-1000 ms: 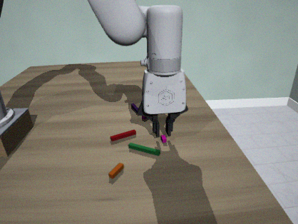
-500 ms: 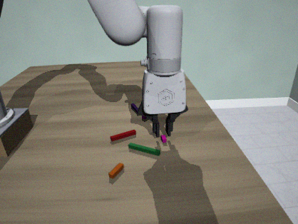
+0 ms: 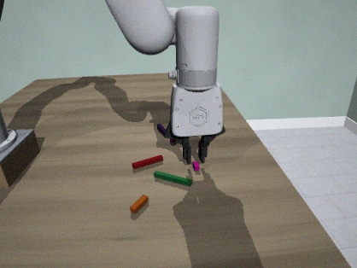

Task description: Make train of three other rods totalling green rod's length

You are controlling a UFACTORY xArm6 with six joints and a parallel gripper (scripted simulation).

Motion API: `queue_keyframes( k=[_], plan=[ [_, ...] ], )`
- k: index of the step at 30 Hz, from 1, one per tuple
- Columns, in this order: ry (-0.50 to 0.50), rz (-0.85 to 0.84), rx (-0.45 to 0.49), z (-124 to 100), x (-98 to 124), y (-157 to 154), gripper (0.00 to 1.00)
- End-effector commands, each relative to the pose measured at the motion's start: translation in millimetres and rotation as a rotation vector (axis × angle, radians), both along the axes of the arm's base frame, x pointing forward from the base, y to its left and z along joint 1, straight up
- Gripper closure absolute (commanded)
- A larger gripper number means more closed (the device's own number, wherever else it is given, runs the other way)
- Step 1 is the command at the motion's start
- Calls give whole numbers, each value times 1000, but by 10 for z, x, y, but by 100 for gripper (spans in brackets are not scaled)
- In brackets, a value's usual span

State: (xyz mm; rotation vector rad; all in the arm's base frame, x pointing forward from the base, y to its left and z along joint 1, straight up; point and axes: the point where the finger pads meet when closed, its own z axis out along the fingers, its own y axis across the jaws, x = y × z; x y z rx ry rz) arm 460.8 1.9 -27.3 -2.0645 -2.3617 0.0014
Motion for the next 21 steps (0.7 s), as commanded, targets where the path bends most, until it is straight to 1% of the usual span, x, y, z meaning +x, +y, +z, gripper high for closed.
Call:
queue_keyframes(
  k=[1,21],
  plan=[
    [-4,0,0,14,16,0,76],
    [-4,0,0,14,33,0,76]
  ],
)
